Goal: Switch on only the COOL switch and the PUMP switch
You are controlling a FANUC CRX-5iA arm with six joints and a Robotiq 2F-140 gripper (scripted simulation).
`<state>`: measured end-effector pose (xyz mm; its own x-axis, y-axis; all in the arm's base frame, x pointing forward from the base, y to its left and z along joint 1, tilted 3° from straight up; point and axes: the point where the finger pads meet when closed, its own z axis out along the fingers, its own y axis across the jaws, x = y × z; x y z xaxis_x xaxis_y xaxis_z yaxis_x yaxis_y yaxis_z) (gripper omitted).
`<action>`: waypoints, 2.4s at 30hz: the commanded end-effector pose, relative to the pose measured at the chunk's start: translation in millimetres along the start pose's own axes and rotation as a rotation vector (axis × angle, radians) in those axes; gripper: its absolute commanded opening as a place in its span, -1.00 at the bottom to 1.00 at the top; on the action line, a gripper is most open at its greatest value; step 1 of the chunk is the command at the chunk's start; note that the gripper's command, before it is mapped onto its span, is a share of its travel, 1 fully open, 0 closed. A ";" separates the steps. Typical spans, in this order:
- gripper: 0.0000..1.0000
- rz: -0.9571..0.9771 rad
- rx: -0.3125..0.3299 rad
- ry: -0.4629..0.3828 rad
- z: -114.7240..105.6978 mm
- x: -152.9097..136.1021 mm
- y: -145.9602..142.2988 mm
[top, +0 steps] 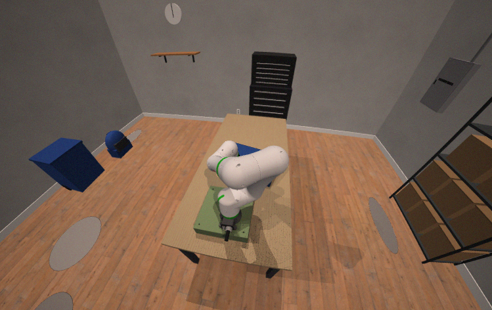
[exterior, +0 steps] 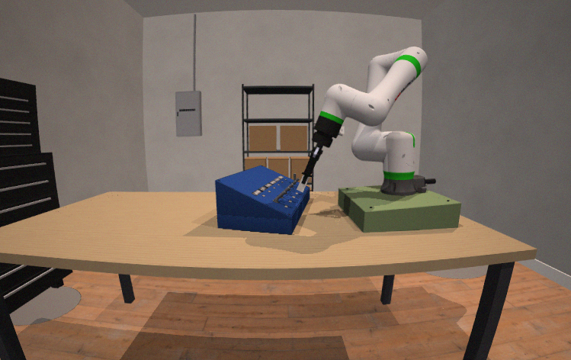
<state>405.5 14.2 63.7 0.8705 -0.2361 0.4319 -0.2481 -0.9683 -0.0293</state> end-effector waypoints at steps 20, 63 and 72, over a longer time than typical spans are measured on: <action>-1.00 0.000 0.000 0.000 -0.1 4.0 -0.1; -1.00 0.000 0.000 0.000 -0.1 34.0 -0.1; -1.00 0.000 0.000 0.000 -0.1 37.5 -0.1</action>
<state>437.2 5.7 79.5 0.8704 -0.2361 0.4320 -0.2482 -0.9683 -0.0293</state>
